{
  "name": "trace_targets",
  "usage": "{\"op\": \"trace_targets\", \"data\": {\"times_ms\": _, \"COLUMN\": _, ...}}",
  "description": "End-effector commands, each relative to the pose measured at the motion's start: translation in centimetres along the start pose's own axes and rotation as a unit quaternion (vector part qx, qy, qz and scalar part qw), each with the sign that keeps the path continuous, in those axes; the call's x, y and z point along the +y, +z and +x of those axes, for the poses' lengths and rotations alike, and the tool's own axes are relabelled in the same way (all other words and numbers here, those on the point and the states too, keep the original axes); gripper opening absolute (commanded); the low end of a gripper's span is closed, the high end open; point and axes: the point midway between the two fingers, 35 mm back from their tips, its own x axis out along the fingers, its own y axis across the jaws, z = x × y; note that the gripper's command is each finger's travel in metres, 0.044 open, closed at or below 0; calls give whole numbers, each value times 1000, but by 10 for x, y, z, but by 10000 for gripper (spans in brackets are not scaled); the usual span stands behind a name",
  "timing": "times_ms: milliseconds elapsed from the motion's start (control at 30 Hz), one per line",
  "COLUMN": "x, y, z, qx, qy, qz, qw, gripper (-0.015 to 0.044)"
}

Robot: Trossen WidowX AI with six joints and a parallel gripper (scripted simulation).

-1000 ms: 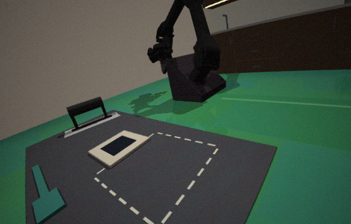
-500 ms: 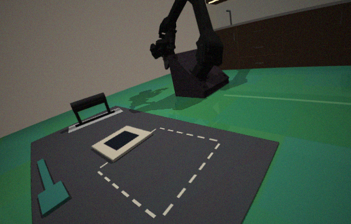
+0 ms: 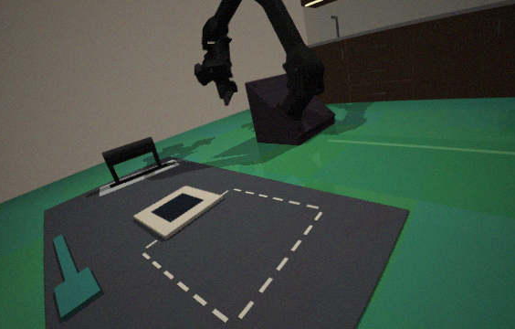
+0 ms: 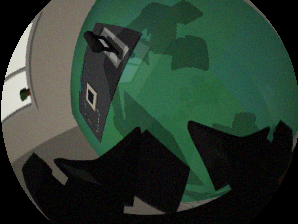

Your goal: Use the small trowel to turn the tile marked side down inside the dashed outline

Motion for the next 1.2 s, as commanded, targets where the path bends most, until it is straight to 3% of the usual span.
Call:
{"op": "trace_targets", "data": {"times_ms": 0, "x": 10, "y": 28, "z": 2, "qx": 14, "qy": -30, "qz": -22, "qw": 999, "gripper": 270}}
{"op": "trace_targets", "data": {"times_ms": 367, "x": 74, "y": 126, "z": 29, "qx": 55, "qy": -139, "qz": -132, "qw": 980, "gripper": 270}}
{"op": "trace_targets", "data": {"times_ms": 733, "x": 164, "y": 199, "z": 92, "qx": 82, "qy": -205, "qz": -270, "qw": 937, "gripper": 270}}
{"op": "trace_targets", "data": {"times_ms": 900, "x": 207, "y": 218, "z": 131, "qx": 91, "qy": -215, "qz": -337, "qw": 912, "gripper": 270}}
{"op": "trace_targets", "data": {"times_ms": 1167, "x": 206, "y": 218, "z": 139, "qx": 94, "qy": -216, "qz": -337, "qw": 912, "gripper": 270}}
